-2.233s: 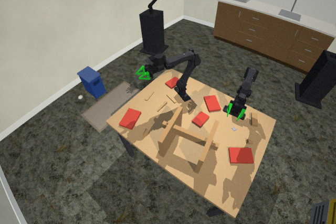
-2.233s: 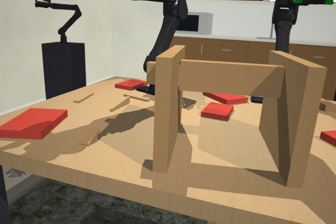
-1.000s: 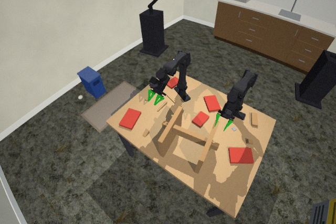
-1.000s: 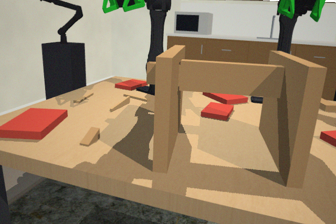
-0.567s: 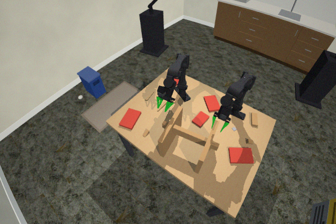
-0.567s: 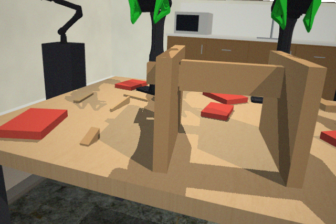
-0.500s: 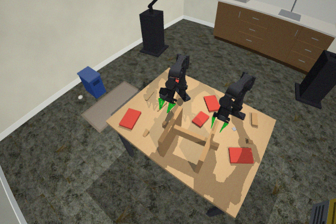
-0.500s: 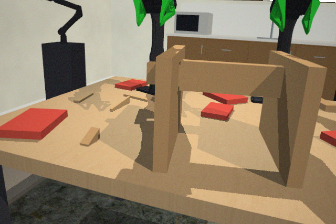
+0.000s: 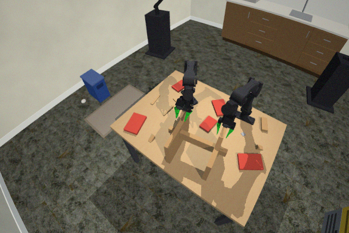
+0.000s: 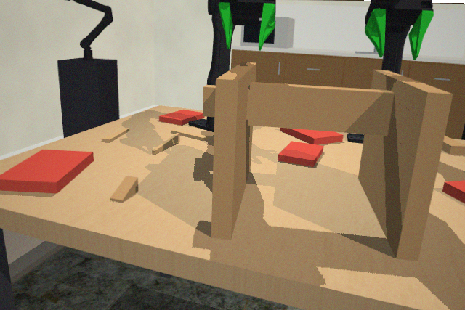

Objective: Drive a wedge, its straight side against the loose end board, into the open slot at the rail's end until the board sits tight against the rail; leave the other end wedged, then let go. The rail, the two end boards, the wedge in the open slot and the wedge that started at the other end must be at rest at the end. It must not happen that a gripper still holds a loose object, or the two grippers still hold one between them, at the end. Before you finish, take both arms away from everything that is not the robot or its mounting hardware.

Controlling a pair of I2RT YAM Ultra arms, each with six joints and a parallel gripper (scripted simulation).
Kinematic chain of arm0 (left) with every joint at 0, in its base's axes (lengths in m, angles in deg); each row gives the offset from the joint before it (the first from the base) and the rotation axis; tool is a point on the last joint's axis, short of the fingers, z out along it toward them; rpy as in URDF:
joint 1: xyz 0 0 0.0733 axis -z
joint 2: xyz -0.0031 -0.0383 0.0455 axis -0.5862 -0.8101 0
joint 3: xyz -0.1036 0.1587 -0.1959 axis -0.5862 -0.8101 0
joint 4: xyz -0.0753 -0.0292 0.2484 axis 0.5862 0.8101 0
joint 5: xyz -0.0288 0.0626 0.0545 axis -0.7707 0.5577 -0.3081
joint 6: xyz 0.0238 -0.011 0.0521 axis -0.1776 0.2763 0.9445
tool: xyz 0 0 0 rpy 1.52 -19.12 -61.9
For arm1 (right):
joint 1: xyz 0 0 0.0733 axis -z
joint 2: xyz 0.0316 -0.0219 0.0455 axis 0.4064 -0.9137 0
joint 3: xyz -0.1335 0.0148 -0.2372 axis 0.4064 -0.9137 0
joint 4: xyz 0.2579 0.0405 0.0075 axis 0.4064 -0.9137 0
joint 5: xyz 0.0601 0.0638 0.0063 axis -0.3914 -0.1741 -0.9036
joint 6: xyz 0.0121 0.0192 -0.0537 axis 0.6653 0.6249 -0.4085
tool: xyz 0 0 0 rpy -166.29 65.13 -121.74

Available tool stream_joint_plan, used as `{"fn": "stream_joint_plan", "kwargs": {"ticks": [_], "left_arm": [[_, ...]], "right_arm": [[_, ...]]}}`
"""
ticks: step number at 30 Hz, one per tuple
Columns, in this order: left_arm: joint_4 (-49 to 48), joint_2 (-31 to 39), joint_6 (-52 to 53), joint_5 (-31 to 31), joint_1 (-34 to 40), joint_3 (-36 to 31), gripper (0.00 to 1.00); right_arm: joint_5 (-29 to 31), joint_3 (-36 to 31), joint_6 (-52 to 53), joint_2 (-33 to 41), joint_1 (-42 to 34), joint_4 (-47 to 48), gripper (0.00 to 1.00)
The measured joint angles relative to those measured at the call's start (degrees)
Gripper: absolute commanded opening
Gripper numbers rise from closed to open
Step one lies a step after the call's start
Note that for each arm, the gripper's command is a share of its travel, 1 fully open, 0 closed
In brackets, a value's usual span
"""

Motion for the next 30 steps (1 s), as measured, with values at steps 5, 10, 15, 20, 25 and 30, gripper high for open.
{"fn": "stream_joint_plan", "kwargs": {"ticks": [5, 10, 15, 20, 25, 30], "left_arm": [[0.9, -0.2, -0.2, 0.2, 0.0, 0.6, 0.57], [0.9, -0.2, -0.2, 0.2, 0.1, 0.6, 0.57], [0.9, -0.2, -0.2, 0.3, 0.0, 0.6, 0.57], [0.9, -0.3, -0.2, 0.3, 0.0, 0.4, 0.57], [0.9, -0.3, -0.2, 0.3, 0.0, 0.4, 0.57], [0.7, -0.3, -0.2, 0.3, 0.0, 0.2, 0.57]], "right_arm": [[0.2, 0.7, 0.2, -0.1, -0.4, -0.8, 0.58], [0.2, 0.8, 0.2, -0.2, -0.5, -0.7, 0.58], [0.3, 0.8, 0.2, -0.2, -0.4, -0.7, 0.58], [0.3, 0.8, 0.2, -0.4, -0.4, -0.7, 0.58], [0.3, 0.8, 0.2, -0.4, -0.4, -0.7, 0.58], [0.3, 0.7, 0.2, -0.4, -0.4, -0.8, 0.58]]}}
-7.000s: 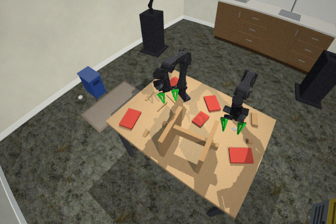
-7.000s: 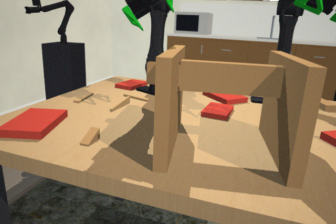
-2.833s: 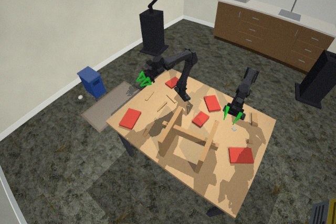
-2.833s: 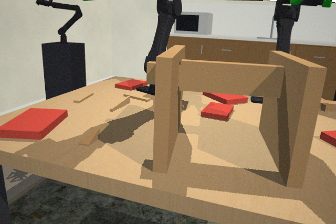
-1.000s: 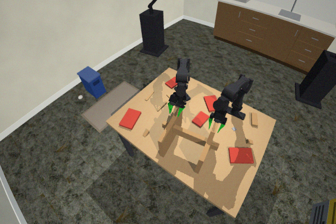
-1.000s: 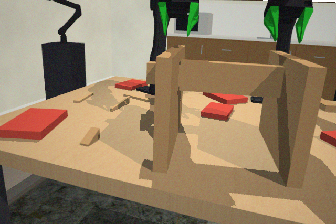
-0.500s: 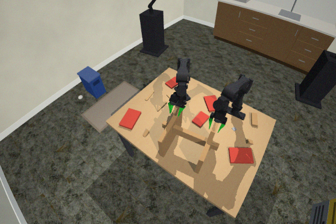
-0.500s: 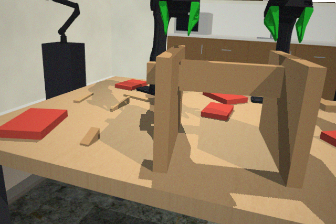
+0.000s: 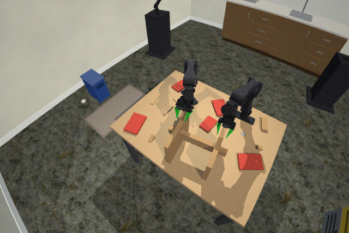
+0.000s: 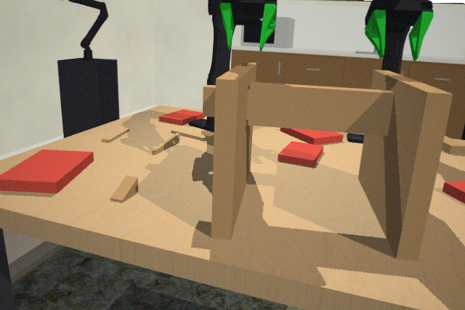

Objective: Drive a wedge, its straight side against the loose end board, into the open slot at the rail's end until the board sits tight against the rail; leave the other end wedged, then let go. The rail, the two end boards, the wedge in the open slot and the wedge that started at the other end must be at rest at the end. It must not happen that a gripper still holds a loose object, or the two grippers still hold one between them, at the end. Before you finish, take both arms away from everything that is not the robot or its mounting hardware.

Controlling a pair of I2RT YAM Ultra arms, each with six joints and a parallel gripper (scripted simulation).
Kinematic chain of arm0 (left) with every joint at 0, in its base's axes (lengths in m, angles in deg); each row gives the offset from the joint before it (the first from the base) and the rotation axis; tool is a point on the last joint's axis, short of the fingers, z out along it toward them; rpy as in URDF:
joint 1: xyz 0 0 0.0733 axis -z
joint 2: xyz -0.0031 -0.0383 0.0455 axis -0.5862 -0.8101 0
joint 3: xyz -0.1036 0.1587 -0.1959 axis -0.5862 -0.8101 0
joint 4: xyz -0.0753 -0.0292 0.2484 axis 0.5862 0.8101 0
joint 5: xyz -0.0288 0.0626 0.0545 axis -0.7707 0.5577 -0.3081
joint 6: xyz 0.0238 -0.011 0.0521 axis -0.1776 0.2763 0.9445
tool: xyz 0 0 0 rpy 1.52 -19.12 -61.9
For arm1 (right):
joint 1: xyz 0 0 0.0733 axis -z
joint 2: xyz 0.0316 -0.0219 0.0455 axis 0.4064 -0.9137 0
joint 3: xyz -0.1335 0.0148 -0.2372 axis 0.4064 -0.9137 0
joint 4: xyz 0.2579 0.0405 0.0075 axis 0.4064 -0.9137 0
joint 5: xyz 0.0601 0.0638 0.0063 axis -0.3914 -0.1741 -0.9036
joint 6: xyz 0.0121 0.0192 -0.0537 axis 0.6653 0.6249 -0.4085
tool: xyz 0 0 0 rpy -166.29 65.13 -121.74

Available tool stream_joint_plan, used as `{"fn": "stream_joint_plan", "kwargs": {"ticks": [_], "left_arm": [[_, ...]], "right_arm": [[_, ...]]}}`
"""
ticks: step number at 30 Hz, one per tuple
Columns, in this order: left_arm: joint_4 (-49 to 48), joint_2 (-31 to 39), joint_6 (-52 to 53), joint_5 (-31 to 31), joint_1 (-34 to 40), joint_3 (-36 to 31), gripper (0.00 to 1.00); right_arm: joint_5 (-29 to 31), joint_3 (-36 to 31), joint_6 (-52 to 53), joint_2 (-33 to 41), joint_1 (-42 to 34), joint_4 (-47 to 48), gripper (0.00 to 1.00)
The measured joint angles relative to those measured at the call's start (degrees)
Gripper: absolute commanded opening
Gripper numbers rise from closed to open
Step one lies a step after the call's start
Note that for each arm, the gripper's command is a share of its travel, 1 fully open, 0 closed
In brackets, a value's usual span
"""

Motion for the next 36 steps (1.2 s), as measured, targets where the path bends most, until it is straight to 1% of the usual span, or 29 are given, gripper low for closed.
{"fn": "stream_joint_plan", "kwargs": {"ticks": [26, 36], "left_arm": [[-6.5, 2.4, 0.0, 0.0, 0.0, -10.3, 0.57], [-9.2, 3.4, 0.0, 0.0, 0.0, -13.3, 0.57]], "right_arm": [[0.0, 0.0, 0.0, 0.0, 0.0, 0.0, 0.58], [0.0, 0.0, 0.0, 0.0, 0.0, 0.0, 0.58]]}}
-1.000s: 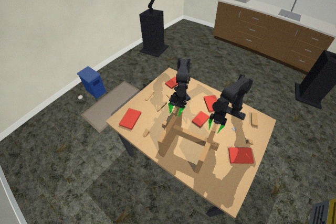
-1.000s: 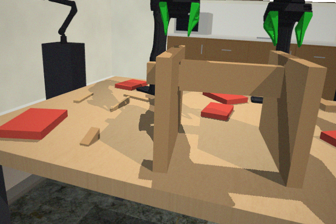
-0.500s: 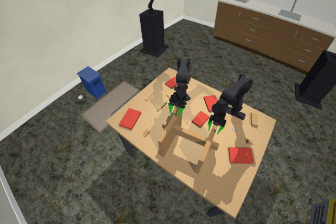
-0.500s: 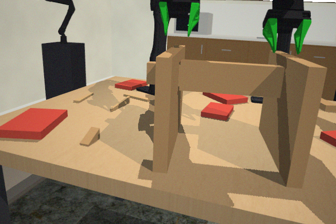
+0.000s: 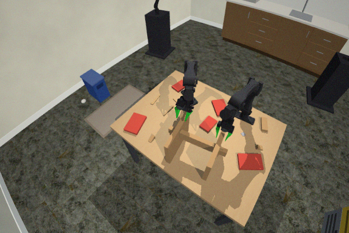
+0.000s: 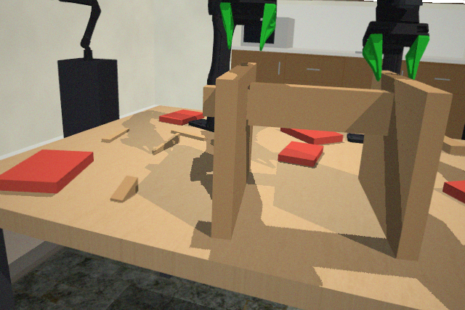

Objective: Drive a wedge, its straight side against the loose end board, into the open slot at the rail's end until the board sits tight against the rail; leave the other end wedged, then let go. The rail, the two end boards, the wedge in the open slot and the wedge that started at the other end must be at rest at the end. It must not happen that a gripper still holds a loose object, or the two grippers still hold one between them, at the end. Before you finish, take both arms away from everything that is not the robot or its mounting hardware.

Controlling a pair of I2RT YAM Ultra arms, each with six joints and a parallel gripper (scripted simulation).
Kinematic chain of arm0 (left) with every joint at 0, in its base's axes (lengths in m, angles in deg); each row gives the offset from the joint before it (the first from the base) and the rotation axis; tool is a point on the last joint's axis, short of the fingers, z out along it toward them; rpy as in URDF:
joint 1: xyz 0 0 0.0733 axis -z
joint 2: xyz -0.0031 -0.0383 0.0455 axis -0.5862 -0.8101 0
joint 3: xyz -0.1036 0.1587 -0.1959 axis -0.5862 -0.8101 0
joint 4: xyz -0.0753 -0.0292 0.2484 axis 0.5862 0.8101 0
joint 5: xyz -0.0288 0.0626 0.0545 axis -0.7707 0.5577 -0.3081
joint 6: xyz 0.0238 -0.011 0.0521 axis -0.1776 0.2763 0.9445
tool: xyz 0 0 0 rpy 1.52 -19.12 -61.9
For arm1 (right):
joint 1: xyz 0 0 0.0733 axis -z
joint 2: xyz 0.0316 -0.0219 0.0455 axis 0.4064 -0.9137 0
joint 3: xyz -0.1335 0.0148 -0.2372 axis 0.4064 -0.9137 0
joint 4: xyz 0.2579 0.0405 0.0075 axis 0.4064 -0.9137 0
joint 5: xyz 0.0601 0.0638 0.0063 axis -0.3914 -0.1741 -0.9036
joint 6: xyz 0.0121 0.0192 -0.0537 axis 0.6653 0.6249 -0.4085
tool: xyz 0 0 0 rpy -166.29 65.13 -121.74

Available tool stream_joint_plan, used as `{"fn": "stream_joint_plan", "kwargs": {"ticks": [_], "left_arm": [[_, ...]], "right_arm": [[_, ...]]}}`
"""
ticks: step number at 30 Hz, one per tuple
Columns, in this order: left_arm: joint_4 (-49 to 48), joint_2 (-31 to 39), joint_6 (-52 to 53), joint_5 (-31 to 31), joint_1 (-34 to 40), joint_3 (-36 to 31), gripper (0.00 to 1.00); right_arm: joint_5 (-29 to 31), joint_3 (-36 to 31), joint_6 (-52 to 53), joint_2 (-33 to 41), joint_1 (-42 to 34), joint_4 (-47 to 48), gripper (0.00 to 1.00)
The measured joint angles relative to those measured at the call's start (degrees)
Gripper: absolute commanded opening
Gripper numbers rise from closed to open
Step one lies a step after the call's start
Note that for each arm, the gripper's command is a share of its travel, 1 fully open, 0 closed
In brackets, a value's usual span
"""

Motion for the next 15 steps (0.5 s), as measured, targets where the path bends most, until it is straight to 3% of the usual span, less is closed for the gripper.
{"fn": "stream_joint_plan", "kwargs": {"ticks": [11, 12, 15], "left_arm": [[-2.6, 0.5, 0.0, 0.0, 0.0, -3.4, 0.57], [-2.8, 0.6, 0.0, 0.0, 0.0, -3.4, 0.00], [-3.2, 1.0, 0.0, -0.1, 0.0, -3.4, 0.00]], "right_arm": [[0.0, 0.0, 0.0, 0.0, 0.0, 0.0, 0.58], [0.0, 0.0, 0.0, 0.0, 0.0, 0.0, 0.58], [0.0, 0.0, 0.0, 0.0, 0.0, 0.0, 0.58]]}}
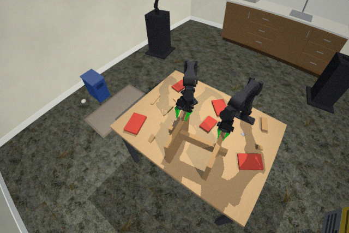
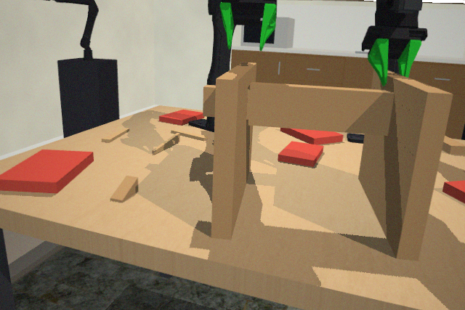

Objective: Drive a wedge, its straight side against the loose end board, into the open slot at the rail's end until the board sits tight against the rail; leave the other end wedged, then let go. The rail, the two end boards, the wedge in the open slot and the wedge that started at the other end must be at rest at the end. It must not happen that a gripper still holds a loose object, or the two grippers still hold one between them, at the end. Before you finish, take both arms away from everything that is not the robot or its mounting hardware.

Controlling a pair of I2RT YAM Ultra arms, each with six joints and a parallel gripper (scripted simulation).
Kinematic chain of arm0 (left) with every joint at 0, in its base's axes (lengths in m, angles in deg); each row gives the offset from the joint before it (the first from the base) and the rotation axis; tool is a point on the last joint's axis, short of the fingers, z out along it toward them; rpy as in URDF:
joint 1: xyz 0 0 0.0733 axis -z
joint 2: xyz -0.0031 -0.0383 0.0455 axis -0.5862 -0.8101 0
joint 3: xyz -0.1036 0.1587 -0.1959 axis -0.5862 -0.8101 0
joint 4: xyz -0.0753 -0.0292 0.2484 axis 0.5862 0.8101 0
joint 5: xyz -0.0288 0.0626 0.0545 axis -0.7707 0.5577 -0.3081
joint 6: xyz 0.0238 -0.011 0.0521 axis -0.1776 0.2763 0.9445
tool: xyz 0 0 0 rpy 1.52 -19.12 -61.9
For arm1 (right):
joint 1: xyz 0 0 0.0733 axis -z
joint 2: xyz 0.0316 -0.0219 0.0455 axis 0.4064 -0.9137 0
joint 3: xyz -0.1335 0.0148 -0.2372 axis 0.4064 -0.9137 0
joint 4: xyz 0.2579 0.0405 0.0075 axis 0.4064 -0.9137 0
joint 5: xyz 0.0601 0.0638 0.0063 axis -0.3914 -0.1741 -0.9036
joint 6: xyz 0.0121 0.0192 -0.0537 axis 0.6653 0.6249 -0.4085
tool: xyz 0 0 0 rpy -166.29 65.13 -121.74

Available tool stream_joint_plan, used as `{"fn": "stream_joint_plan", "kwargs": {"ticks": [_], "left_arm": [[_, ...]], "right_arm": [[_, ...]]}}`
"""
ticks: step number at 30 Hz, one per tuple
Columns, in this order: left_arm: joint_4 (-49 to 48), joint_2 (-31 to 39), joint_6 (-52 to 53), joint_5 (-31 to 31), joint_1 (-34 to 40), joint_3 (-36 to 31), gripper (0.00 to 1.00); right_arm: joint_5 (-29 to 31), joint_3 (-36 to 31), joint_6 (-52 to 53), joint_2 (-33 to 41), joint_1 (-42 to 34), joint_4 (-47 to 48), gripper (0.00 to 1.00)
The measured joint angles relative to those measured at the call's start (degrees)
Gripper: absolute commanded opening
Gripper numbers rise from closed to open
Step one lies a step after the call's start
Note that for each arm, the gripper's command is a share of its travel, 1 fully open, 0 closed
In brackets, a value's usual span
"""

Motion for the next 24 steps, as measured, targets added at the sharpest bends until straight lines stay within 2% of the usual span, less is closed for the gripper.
{"fn": "stream_joint_plan", "kwargs": {"ticks": [13, 24], "left_arm": [[0.0, 0.0, 0.0, 0.1, 0.0, 0.0, 0.00], [0.0, 0.0, 0.0, 0.1, 0.0, 0.0, 0.00]], "right_arm": [[0.0, -0.2, 0.0, 0.1, 0.0, 0.2, 0.58], [0.0, -5.6, 0.0, 0.6, 0.0, 2.2, 0.58]]}}
